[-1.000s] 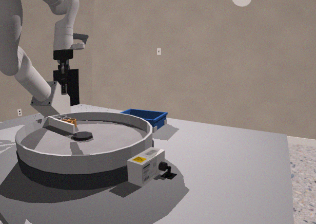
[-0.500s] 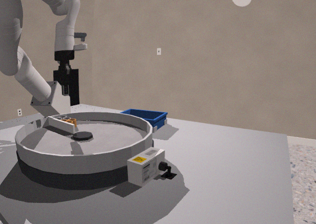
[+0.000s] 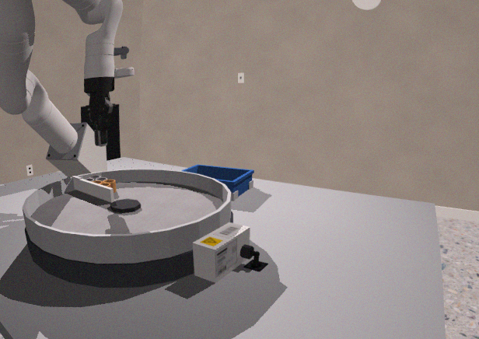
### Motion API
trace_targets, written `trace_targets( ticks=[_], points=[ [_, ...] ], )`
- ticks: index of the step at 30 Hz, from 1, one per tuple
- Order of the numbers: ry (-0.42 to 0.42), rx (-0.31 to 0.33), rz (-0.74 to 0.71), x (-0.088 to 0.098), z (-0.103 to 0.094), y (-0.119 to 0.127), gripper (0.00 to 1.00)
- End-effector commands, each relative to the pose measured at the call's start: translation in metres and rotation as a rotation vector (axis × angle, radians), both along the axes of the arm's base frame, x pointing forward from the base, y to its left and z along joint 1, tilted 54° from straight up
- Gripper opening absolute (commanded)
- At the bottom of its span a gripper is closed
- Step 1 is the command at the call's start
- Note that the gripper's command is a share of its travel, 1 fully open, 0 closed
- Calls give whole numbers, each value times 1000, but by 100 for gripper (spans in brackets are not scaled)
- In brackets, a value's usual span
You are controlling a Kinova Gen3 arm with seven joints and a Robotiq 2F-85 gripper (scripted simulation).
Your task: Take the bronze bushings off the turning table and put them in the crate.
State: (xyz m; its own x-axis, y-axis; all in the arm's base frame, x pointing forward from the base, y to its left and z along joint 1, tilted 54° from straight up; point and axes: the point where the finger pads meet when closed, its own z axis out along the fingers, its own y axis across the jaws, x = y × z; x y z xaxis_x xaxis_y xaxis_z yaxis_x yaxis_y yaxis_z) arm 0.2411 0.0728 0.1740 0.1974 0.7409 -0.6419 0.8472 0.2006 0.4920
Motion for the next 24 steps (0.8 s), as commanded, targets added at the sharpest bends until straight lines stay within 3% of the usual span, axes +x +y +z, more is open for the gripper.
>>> trace_targets(
  ticks=[1,11,16,24],
  points=[
    [22,-15,4,1,-1,-3,16],
    [22,-15,4,1,-1,-3,16],
    [177,-133,146,9,-2,-3,16],
    [177,-133,146,9,-2,-3,16]
  ],
)
